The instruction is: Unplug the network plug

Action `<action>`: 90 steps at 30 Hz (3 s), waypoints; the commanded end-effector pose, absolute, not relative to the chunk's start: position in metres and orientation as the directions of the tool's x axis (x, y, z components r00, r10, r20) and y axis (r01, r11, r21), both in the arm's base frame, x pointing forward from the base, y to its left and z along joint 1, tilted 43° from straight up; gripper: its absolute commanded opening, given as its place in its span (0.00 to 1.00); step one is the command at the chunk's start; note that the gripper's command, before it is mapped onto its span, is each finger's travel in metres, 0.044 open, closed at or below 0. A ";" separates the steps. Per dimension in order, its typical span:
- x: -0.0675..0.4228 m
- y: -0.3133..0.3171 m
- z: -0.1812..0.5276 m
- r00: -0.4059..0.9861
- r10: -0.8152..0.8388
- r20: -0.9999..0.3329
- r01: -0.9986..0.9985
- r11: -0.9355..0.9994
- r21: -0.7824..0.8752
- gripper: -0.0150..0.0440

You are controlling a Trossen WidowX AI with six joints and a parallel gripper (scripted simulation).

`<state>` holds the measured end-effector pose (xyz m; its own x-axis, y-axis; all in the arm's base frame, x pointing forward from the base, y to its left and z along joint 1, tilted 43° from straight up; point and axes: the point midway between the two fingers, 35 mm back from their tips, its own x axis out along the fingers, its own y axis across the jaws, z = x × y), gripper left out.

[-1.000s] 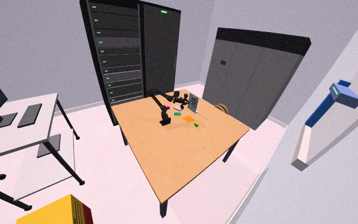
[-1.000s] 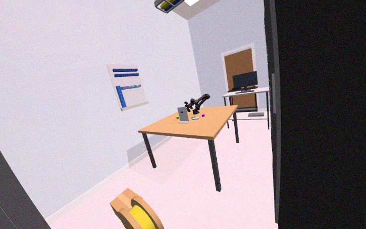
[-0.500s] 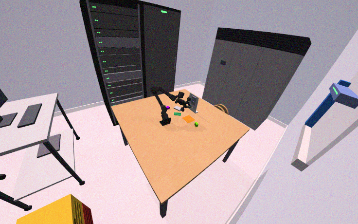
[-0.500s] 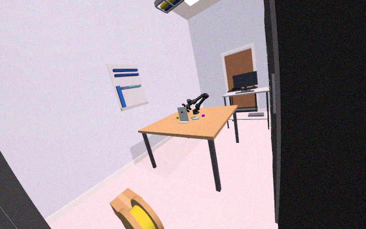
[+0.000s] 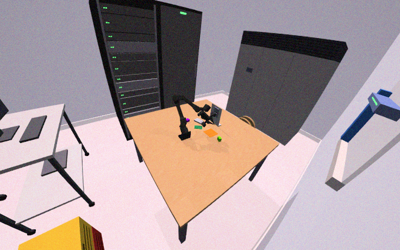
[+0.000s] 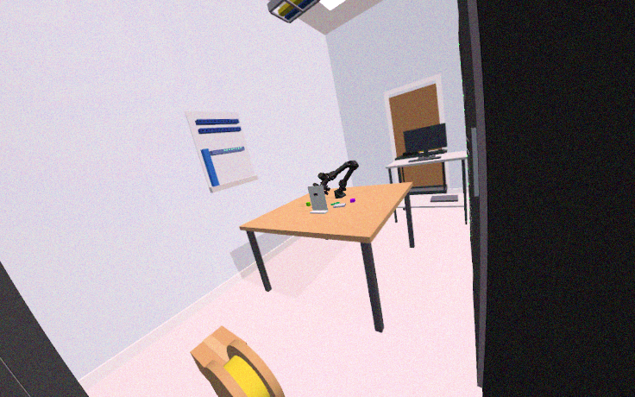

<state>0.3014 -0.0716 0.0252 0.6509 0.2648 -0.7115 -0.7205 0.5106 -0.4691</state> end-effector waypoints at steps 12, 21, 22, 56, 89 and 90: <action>0.286 -0.074 -0.001 0.549 0.446 -0.707 -0.811 0.489 -0.322 0.25; 0.282 -0.072 -0.008 0.533 0.488 -0.691 -0.823 0.488 -0.291 0.25; 0.282 -0.071 -0.009 0.533 0.487 -0.691 -0.823 0.488 -0.291 0.25; 0.282 -0.039 -0.044 0.535 0.487 -0.691 -0.822 0.490 -0.291 0.25; 0.287 -0.029 -0.047 0.541 0.489 -0.685 -0.820 0.488 -0.299 0.25; 0.287 -0.029 -0.047 0.541 0.489 -0.685 -0.820 0.488 -0.299 0.25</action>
<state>0.2869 -0.0291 -0.0466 0.5405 0.4885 -0.6850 -0.8200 0.4882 -0.2989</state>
